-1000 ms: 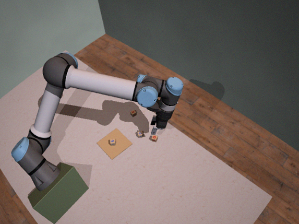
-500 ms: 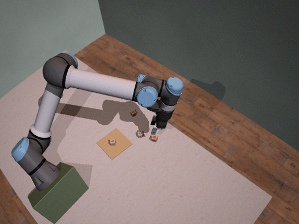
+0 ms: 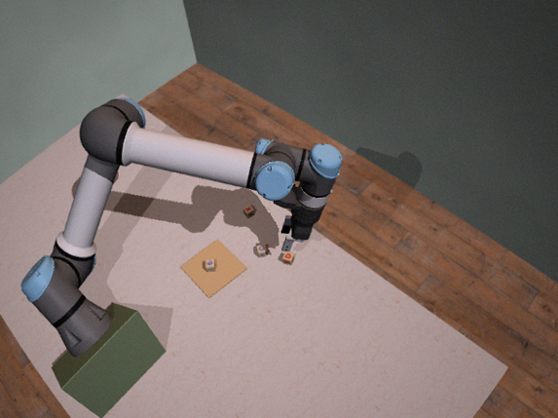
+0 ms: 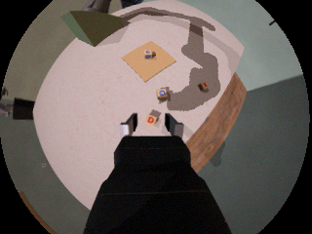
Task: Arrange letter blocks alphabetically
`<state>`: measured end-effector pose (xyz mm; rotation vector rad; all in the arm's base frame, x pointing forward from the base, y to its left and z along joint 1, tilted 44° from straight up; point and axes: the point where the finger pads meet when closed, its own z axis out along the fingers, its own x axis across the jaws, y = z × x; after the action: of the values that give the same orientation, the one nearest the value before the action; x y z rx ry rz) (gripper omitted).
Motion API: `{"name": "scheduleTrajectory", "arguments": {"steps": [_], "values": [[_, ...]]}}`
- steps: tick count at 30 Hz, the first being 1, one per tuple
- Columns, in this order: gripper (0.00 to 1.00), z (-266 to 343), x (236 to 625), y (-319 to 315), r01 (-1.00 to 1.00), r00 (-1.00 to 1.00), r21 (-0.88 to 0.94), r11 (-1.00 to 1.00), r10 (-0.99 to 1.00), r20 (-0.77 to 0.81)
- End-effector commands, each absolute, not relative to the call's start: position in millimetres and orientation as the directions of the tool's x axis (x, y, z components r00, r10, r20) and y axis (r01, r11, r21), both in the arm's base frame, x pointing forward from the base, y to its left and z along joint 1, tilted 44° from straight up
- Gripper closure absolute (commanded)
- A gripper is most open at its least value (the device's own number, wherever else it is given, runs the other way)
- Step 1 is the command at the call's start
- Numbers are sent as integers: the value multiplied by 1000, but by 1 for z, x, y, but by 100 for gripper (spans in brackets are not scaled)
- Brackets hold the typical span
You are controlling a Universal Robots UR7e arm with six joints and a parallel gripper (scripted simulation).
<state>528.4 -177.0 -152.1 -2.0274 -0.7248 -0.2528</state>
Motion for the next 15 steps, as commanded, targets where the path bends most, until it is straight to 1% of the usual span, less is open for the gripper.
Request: {"name": "scheduleTrajectory", "arguments": {"steps": [1, 15], "values": [[0, -152, 529, -178, 585, 804, -711, -389, 392, 447], [0, -128, 516, -173, 599, 796, -688, -411, 397, 456]]}}
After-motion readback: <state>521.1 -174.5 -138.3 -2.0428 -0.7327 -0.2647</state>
